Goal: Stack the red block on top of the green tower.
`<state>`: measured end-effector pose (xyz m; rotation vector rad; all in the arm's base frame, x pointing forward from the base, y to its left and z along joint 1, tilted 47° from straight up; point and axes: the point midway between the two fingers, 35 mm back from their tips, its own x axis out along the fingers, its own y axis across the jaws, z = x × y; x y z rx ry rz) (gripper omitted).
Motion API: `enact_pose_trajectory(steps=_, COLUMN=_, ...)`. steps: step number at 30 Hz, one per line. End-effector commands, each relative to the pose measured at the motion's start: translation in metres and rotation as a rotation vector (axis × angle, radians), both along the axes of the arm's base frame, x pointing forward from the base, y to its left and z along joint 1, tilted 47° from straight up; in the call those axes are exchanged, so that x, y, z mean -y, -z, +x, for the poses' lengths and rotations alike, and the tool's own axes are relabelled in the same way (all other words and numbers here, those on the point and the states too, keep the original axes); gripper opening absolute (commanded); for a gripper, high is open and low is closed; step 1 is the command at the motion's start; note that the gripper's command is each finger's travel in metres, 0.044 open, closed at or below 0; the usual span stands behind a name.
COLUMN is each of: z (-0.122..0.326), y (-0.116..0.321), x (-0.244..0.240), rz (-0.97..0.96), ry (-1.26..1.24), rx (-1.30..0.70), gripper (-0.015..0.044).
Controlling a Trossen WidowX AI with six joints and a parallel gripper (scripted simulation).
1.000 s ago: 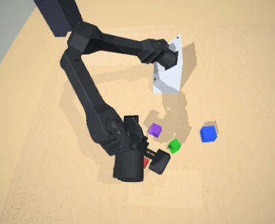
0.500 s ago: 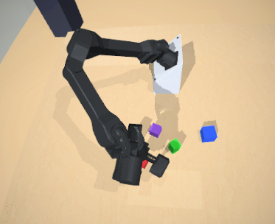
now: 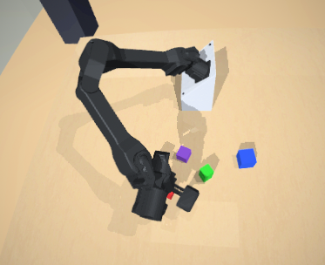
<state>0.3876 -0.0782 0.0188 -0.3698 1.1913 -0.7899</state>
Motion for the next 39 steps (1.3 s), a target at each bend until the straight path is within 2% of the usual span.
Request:
enact_pose_trajectory(steps=1, z=-0.0016, y=0.0085, x=0.0062, rz=-0.003, ry=0.001, rx=-0.016, gripper=0.0440)
enact_pose_trajectory(steps=22, z=-0.0013, y=0.0116, x=0.0096, rz=-0.004, ry=0.003, rx=-0.011, gripper=0.0440)
enact_pose_trajectory(steps=34, z=-0.0013, y=0.0116, x=0.0096, rz=-0.004, ry=0.003, rx=-0.011, gripper=0.0125)
enact_pose_trajectory(steps=39, z=-0.0013, y=0.0116, x=0.0096, rz=-0.004, ry=0.003, rx=-0.011, gripper=0.0092)
